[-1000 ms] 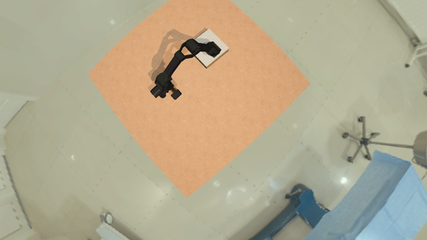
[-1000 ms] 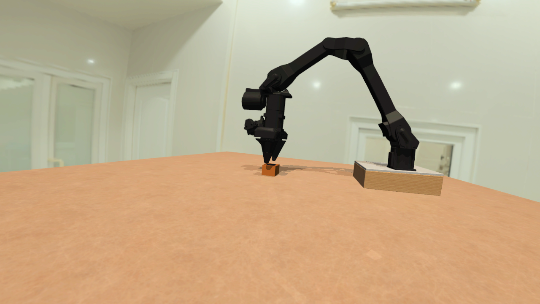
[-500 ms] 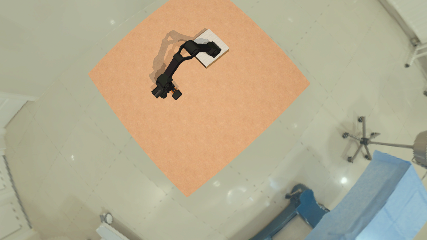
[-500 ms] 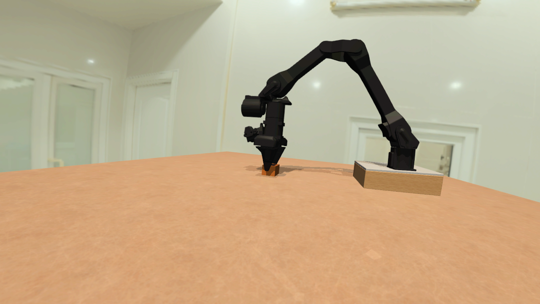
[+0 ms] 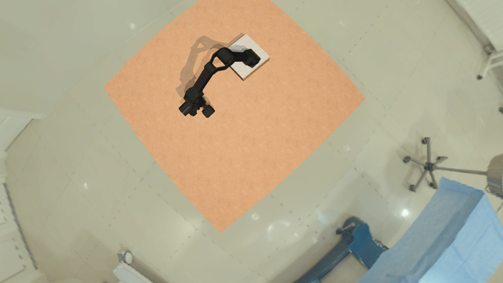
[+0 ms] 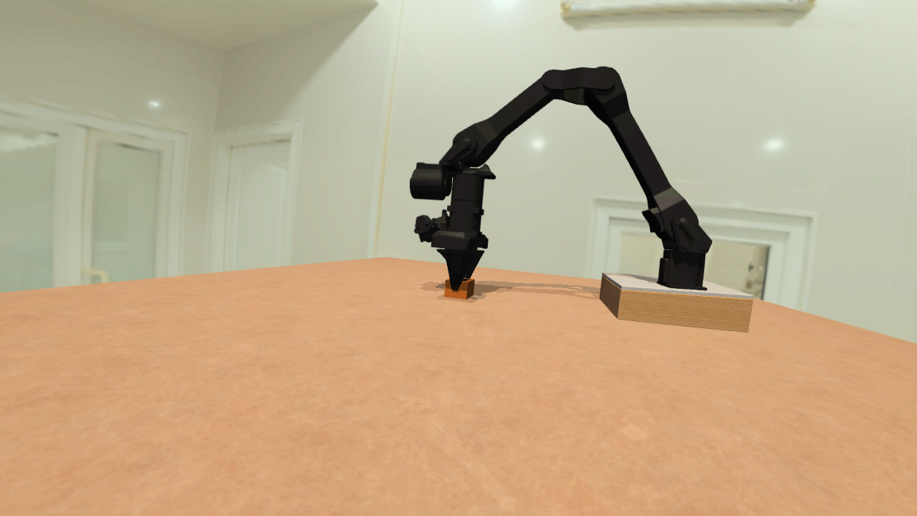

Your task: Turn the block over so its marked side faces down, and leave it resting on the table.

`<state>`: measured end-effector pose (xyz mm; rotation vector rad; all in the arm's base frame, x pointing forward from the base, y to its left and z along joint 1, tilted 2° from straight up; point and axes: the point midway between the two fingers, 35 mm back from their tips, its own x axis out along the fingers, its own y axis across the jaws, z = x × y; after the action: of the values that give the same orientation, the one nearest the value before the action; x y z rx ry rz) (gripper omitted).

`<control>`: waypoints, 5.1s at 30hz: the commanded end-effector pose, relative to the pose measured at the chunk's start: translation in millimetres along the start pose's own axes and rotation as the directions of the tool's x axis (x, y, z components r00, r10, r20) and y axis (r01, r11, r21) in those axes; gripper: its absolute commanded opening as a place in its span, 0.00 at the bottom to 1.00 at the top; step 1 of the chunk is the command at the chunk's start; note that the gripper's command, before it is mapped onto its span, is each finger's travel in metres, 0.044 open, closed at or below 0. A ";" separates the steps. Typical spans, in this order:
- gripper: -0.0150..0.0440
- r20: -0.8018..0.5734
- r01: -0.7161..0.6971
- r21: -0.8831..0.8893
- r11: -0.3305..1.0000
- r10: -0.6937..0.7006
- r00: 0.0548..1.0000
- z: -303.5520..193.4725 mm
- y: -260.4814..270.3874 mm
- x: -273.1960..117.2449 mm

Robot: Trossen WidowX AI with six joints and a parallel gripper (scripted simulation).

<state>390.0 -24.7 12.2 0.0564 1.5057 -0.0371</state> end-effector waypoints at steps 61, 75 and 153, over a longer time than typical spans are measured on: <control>0.25 0.541 -0.003 0.003 1.000 0.001 0.841 -4.1 0.4 -16.9; 0.25 0.701 -0.002 0.003 1.000 -0.001 0.713 8.4 0.1 9.6; 1.00 0.909 -0.003 0.003 1.000 -0.001 0.418 -10.6 0.5 6.9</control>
<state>380.2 -22.8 4.7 0.0263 0.3660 -0.0528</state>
